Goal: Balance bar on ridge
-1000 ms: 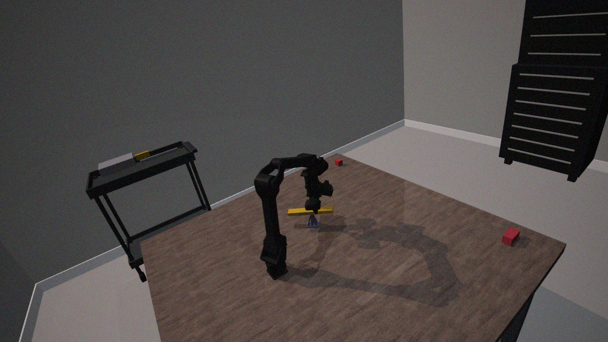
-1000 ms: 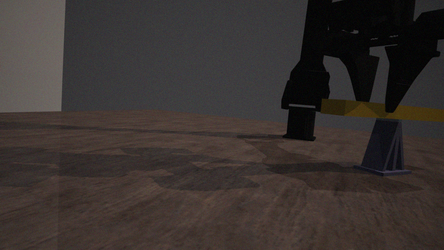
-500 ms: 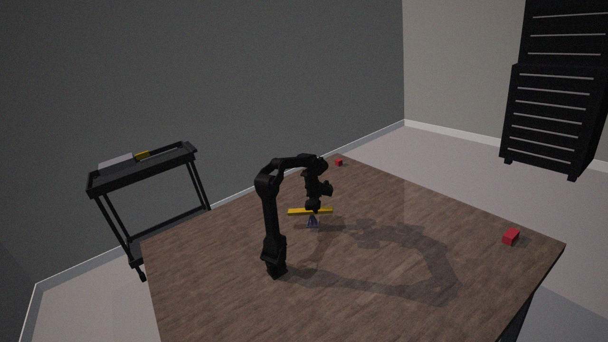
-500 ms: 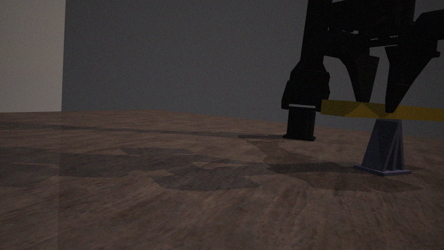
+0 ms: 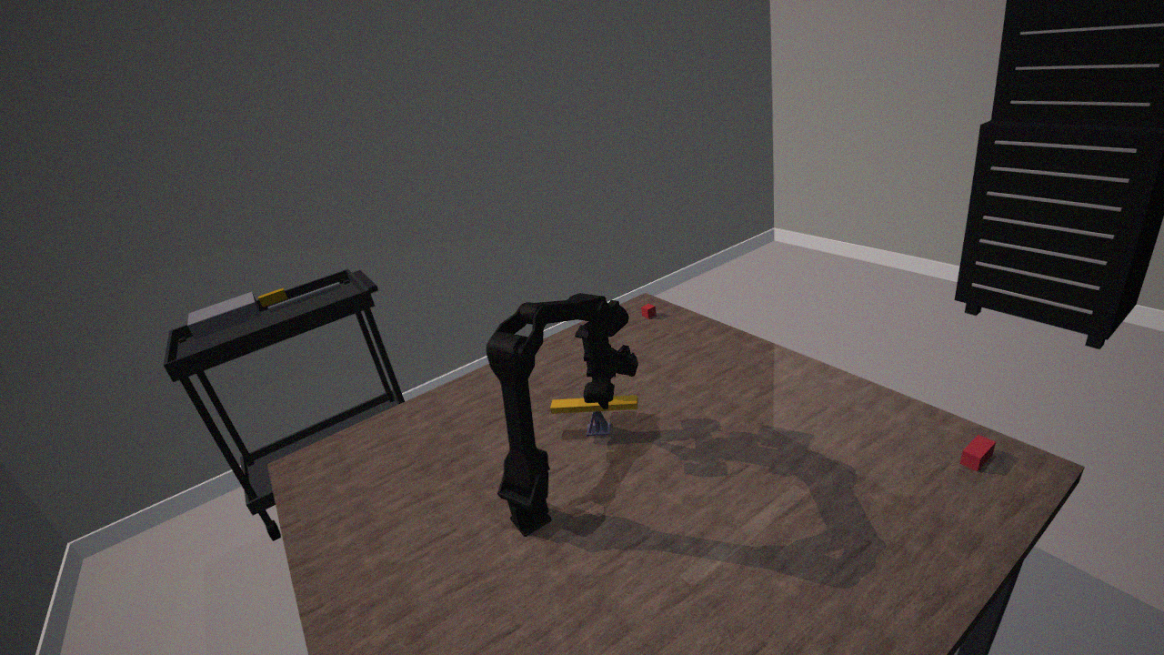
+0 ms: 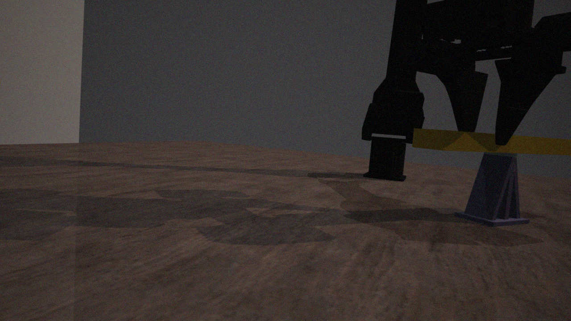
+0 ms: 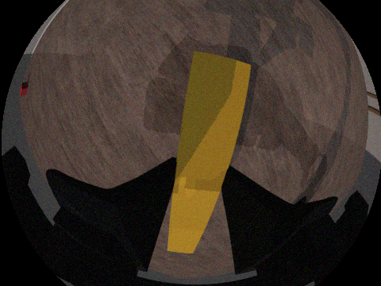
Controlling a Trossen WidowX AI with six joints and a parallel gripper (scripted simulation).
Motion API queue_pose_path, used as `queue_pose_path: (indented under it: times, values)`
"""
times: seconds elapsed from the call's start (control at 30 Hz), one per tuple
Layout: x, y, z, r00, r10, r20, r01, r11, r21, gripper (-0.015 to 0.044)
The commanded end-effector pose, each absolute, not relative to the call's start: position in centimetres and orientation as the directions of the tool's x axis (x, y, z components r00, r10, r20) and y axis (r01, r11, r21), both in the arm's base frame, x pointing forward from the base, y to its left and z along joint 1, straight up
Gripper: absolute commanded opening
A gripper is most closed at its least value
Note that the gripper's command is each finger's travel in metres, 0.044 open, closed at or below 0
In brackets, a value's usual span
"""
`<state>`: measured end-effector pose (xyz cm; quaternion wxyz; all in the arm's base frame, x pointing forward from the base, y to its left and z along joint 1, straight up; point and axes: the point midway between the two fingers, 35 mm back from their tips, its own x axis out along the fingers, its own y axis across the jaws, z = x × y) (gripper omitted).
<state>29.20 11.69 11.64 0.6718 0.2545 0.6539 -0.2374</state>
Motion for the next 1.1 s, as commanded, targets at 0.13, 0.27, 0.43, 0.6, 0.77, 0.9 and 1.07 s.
queue_pose_path:
  times: [0.13, 0.27, 0.43, 0.6, 0.77, 0.9, 1.07]
  values:
    - [29.20, 11.69, 11.64, 0.032, 0.014, -0.999, 0.652, 0.758, 0.031, 0.0105]
    - [29.20, 11.69, 11.64, 0.032, 0.014, -0.999, 0.652, 0.758, 0.031, 0.0167]
    - [29.20, 11.69, 11.64, 0.032, 0.014, -0.999, 0.652, 0.758, 0.031, 0.0167]
    - [29.20, 11.69, 11.64, 0.032, 0.014, -0.999, 0.652, 0.758, 0.031, 0.0167]
    - [29.20, 11.69, 11.64, 0.032, 0.014, -0.999, 0.652, 0.758, 0.031, 0.0168]
    - [29.20, 11.69, 11.64, 0.032, 0.014, -0.999, 0.652, 0.758, 0.031, 0.0169]
    - [29.20, 11.69, 11.64, 0.032, 0.014, -0.999, 0.652, 0.758, 0.031, 0.0170]
